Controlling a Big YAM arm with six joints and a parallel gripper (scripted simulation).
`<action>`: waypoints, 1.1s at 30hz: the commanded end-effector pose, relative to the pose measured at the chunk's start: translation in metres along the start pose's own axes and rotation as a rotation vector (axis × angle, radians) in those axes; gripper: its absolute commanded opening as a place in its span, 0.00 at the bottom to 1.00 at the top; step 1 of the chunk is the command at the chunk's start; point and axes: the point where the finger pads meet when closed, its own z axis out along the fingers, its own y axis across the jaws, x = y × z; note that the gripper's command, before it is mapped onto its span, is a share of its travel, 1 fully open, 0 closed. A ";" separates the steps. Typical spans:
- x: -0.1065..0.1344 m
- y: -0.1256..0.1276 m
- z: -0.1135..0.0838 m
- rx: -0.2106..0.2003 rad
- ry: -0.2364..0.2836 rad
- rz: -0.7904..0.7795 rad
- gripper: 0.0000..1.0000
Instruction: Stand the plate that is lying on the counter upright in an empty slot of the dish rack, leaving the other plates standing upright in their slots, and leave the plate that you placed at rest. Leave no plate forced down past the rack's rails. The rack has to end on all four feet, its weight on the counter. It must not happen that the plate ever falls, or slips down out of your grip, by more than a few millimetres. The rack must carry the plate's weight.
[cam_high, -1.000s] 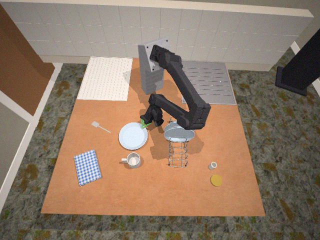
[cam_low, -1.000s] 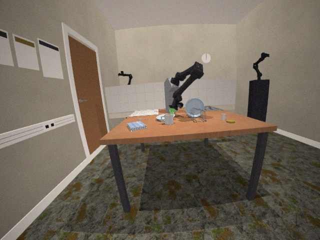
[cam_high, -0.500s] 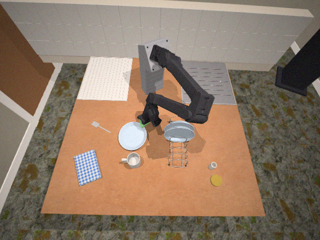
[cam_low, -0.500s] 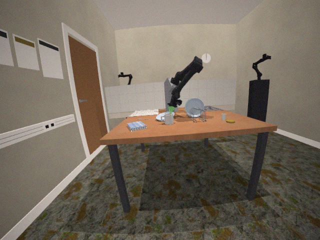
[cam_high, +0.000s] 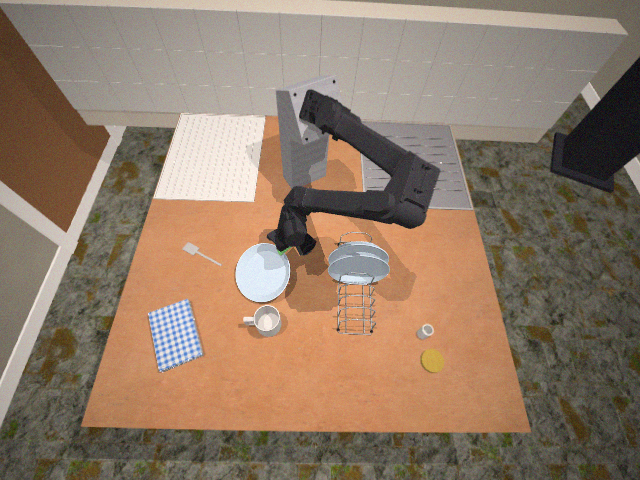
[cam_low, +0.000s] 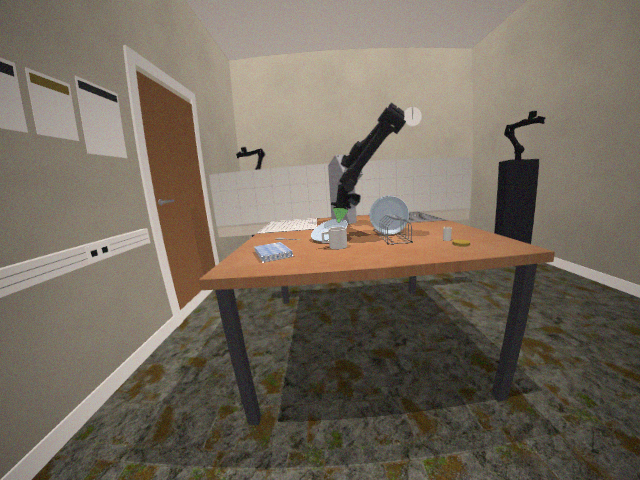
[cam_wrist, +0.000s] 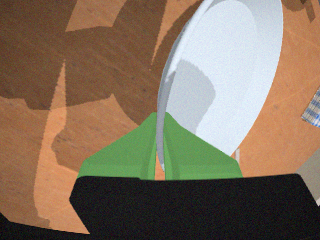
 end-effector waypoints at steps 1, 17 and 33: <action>-0.001 -0.005 -0.001 -0.043 0.015 -0.021 0.00; 0.000 -0.001 -0.007 -0.188 0.020 -0.025 0.00; 0.000 -0.006 -0.012 -0.220 0.019 -0.019 0.00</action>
